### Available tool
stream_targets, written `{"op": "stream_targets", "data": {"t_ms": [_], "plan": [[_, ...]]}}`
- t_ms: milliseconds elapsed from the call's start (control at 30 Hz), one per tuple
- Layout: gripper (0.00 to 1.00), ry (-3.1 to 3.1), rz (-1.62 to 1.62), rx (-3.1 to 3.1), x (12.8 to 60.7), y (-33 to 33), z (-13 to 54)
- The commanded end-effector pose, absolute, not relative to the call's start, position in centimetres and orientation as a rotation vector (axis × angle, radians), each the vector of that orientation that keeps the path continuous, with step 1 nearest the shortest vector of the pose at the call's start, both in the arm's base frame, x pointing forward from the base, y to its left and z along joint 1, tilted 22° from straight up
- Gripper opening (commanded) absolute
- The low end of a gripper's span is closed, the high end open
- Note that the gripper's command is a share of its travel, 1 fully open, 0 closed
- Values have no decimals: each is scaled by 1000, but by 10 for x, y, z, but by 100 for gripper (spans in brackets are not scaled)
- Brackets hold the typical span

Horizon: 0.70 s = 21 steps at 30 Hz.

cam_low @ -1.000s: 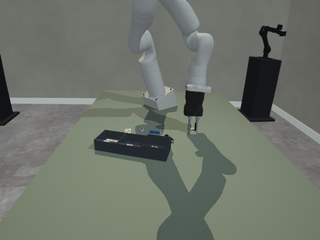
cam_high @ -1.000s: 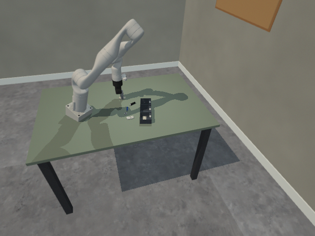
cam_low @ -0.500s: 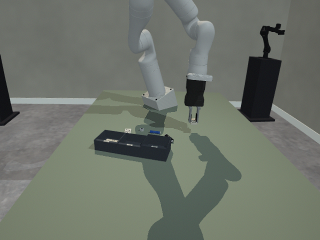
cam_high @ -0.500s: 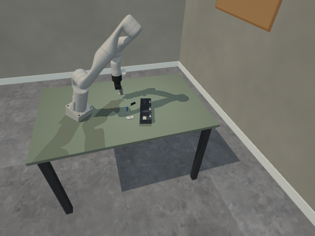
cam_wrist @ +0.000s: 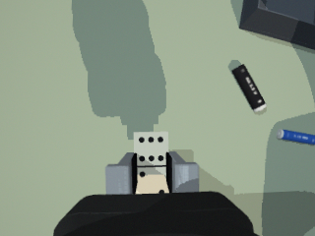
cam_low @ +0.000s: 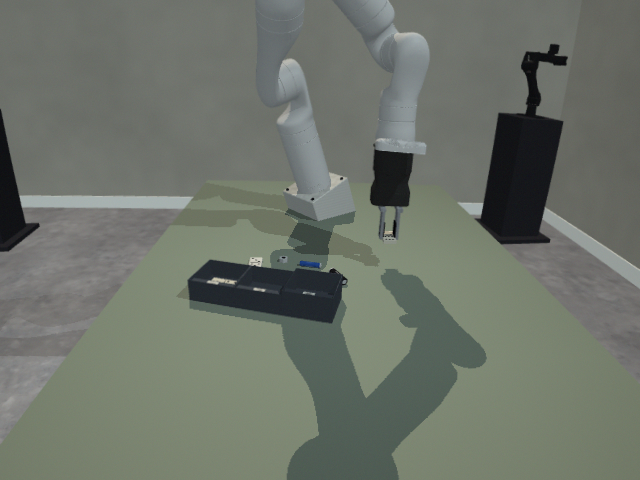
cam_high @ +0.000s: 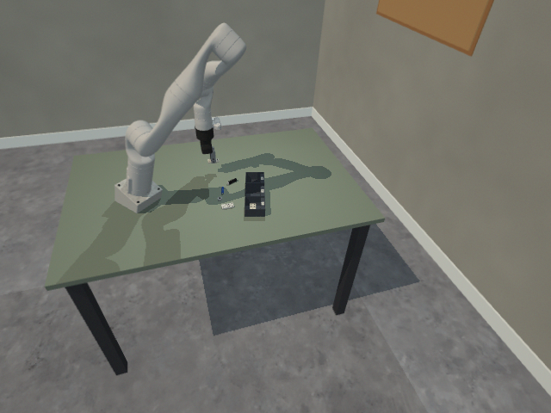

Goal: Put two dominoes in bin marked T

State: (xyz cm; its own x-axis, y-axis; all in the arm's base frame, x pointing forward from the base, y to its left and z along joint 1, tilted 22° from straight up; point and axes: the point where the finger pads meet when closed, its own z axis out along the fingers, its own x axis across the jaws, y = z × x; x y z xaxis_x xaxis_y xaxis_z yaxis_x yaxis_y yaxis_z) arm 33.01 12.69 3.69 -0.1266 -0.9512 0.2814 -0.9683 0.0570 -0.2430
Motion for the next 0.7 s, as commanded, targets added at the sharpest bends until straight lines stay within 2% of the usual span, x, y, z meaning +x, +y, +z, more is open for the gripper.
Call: {"op": "stream_targets", "data": {"t_ms": [0, 367, 667], "plan": [[49, -2251, 583, 2047, 330, 127, 38], [49, -2251, 583, 2047, 329, 129, 43], [49, -2251, 583, 2046, 339, 91, 58]]}}
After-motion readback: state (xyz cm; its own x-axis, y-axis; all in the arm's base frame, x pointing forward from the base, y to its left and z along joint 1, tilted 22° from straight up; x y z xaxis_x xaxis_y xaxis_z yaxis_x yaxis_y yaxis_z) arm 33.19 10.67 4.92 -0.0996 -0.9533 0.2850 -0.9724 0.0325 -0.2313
